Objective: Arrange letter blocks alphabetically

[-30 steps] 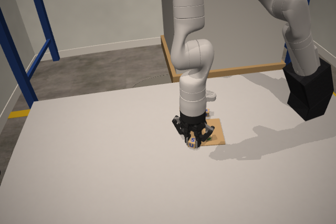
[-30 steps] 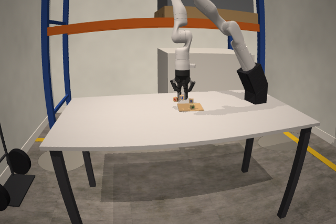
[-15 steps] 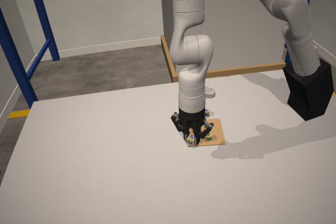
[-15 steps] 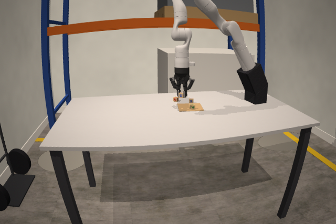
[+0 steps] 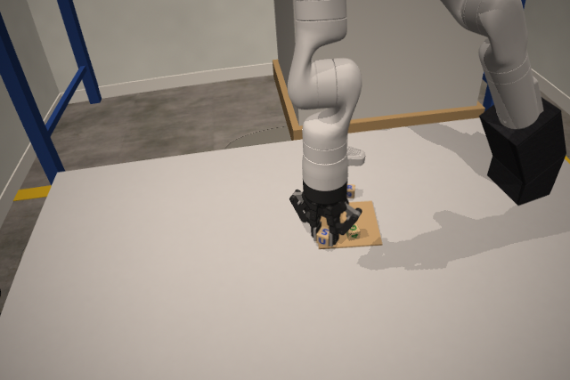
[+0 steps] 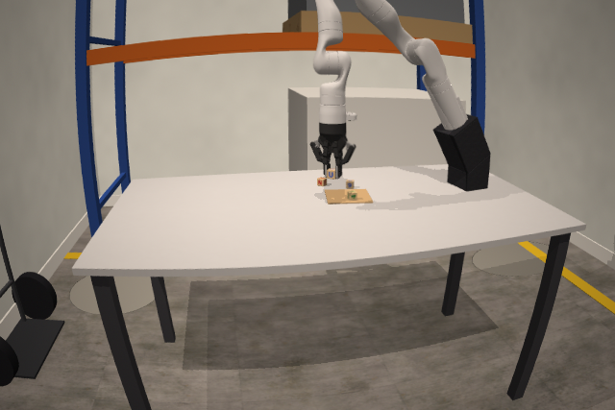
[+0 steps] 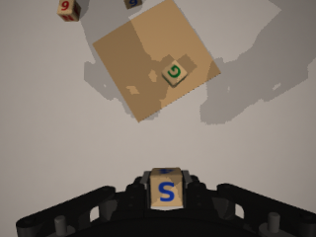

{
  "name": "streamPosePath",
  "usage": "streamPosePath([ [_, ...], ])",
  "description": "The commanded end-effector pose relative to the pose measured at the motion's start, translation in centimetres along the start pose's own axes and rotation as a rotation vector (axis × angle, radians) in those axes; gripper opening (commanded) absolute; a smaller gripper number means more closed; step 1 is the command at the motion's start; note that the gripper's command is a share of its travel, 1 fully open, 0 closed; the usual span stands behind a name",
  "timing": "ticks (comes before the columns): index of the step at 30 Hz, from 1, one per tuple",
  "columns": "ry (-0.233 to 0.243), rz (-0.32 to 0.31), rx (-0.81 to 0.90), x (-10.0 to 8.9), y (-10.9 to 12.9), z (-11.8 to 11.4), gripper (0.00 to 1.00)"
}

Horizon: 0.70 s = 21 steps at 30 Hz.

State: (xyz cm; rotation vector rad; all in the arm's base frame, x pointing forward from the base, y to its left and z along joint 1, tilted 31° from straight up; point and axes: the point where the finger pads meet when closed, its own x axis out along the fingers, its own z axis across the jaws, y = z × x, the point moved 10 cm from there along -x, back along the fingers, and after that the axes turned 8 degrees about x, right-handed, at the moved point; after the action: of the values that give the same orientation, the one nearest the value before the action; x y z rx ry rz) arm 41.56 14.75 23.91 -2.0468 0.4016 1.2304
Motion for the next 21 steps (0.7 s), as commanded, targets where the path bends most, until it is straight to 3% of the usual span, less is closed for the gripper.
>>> streamPosePath([
  [1, -0.002, 0.004, 0.018, 0.1, 0.5, -0.3, 0.21],
  [6, -0.018, 0.021, 0.140, 0.7, 3.4, -1.5, 0.21],
  [8, -0.018, 0.021, 0.140, 0.7, 3.4, -1.5, 0.21],
  [14, -0.034, 0.037, 0.416, 1.0, 9.3, -3.7, 0.21],
  [21, -0.016, 0.018, 0.744, 0.0, 15.2, -5.8, 0.21],
])
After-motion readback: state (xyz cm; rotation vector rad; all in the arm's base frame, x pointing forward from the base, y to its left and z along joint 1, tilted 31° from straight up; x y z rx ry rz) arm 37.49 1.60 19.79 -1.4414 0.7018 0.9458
